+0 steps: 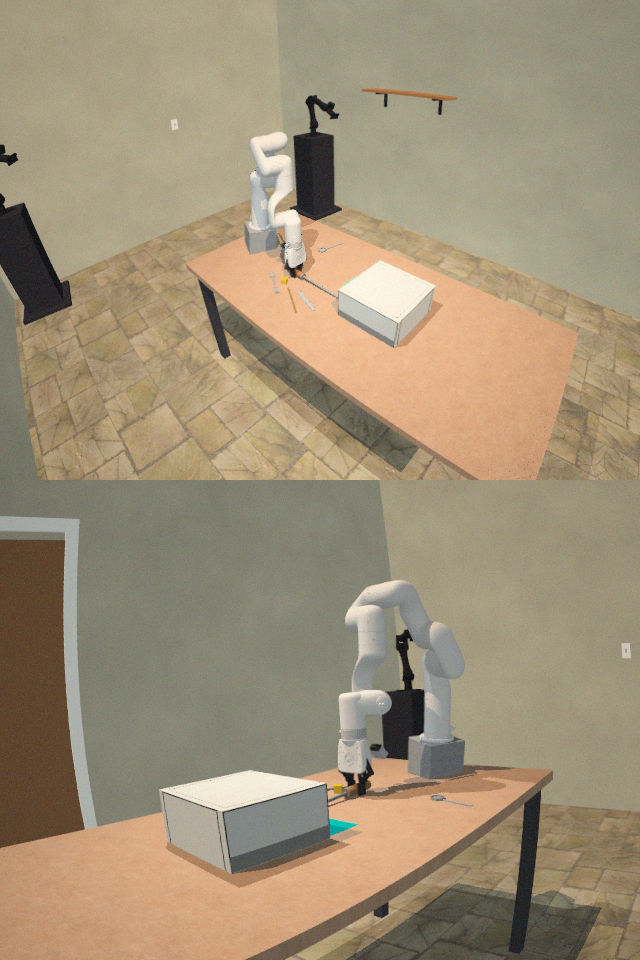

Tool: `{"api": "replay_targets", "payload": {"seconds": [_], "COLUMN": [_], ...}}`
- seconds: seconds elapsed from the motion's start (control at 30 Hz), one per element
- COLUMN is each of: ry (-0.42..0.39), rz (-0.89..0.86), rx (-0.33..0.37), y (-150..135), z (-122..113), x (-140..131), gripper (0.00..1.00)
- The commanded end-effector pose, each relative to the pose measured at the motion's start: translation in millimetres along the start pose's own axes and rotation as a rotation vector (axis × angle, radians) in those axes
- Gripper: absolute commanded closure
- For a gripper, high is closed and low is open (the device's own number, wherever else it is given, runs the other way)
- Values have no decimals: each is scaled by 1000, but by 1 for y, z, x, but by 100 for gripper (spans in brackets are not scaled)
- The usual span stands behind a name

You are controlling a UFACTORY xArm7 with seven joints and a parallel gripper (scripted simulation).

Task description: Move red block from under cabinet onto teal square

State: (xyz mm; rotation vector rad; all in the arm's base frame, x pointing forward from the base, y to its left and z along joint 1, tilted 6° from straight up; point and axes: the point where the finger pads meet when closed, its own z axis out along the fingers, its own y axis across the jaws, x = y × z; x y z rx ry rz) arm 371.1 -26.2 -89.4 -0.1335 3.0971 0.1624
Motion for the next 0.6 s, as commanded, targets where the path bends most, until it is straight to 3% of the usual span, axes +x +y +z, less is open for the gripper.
{"api": "replay_targets", "payload": {"seconds": [0.0, 0.57], "ry": [-3, -3], "rz": [0, 28], "rx": [1, 1], "y": [-1, -2], "z": [-1, -1], "x": [-1, 0], "gripper": [100, 100]}}
